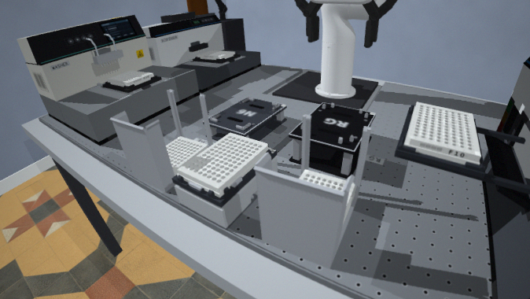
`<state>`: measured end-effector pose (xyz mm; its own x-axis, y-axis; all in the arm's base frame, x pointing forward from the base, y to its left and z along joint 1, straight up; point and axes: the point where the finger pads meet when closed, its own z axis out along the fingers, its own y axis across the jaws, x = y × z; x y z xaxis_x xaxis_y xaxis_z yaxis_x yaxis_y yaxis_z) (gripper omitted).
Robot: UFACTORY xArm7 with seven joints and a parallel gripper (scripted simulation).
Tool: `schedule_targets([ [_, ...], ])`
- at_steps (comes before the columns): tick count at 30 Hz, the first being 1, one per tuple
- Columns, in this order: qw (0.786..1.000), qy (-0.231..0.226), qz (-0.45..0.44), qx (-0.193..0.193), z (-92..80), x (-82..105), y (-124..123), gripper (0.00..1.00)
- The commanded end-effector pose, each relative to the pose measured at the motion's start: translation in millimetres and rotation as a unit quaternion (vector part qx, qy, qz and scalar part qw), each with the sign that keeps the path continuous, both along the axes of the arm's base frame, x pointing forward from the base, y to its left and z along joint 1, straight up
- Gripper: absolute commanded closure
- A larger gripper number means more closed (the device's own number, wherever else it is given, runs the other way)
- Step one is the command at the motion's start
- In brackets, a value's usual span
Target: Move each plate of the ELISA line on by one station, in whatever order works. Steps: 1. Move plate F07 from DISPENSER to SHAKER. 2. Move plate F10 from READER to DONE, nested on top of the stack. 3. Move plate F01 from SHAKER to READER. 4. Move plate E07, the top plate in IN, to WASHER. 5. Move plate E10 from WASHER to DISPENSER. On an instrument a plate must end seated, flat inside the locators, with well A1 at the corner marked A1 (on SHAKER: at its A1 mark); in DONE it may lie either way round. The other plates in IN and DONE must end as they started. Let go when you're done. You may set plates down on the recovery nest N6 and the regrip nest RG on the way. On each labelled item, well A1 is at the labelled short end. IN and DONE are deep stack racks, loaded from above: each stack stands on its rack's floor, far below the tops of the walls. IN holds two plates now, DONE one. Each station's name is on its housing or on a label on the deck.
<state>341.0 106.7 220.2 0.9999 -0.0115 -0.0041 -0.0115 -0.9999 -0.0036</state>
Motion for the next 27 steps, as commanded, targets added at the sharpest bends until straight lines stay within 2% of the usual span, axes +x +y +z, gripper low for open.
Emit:
schedule_targets([
  [1, 1.000, -0.002, -0.001, 0.000, 1.3, 6.0, 12.6, 0.00],
  [27, 1.000, -0.002, -0.002, 0.000, 1.5, 30.3, 78.1, 0.00],
])
